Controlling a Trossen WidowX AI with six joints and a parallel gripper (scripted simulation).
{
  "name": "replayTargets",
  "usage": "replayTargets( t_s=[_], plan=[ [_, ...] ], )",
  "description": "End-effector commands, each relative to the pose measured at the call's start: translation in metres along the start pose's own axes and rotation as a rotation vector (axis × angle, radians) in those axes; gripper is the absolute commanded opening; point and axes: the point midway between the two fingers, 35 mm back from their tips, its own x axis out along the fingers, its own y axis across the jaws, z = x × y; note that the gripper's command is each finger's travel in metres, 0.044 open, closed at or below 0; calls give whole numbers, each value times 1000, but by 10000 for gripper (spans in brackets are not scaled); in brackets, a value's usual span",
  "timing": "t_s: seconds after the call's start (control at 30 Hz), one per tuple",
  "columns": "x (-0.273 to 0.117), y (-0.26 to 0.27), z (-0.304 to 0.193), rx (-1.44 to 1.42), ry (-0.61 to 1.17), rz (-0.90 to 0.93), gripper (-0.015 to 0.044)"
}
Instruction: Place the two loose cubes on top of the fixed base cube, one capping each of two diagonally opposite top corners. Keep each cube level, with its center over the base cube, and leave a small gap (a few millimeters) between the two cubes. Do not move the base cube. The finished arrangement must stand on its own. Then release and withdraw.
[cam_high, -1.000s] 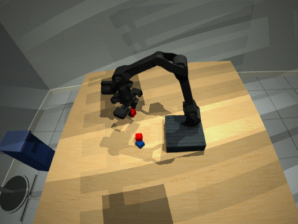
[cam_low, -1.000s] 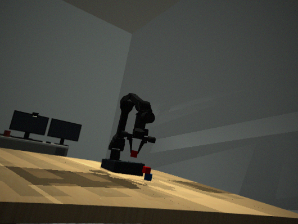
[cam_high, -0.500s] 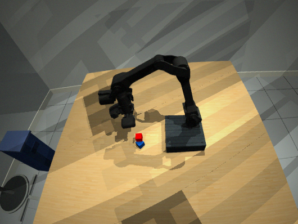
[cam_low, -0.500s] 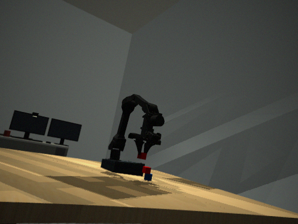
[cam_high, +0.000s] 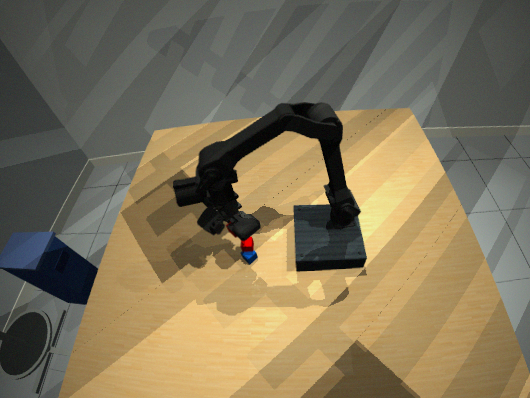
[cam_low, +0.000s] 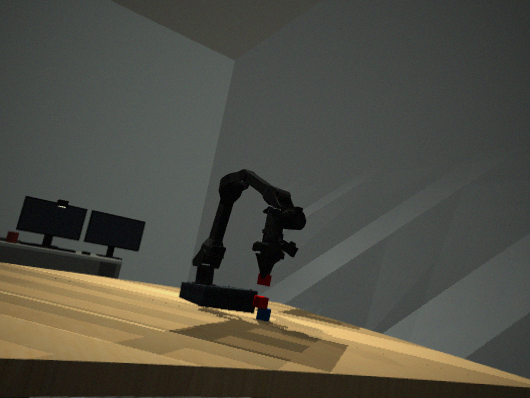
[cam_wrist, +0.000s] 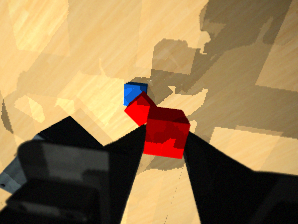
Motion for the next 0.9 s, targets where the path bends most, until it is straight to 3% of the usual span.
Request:
replayTargets(
  t_s=[0.0,0.47,0.87],
  plan=[
    [3,14,5,-167,1,14,105],
    [4,55,23,-747,-8,30,105],
    [18,58,23,-779,-9,31,105]
  ],
)
